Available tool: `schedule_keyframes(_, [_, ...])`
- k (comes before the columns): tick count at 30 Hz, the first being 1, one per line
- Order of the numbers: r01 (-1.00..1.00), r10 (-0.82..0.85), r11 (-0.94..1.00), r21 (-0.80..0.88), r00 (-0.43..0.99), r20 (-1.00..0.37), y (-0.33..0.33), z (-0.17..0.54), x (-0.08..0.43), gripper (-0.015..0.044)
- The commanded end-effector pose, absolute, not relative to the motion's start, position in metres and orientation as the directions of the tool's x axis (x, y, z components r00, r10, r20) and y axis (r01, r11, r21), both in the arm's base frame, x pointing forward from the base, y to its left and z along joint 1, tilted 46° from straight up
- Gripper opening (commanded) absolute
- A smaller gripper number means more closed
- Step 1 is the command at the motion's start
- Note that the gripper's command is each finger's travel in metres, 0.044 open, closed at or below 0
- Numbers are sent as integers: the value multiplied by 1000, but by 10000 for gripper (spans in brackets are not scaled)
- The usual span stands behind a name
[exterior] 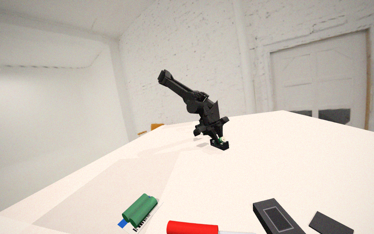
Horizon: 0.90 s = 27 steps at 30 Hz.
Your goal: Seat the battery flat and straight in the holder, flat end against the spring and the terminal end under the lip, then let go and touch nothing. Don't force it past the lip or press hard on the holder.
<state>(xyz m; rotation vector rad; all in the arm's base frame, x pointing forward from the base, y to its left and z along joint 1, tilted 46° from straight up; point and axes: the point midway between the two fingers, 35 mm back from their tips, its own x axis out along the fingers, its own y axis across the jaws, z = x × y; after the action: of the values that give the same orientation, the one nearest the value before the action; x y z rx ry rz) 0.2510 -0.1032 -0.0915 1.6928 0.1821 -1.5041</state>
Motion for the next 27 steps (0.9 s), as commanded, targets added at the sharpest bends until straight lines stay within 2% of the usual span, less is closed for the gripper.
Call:
schedule_keyframes(1, [607,-405,-633,481,270,-874,-105,-90,246,76])
schedule_keyframes(27, [608,-417,-644,465,231,-879,-110,-88,236,76])
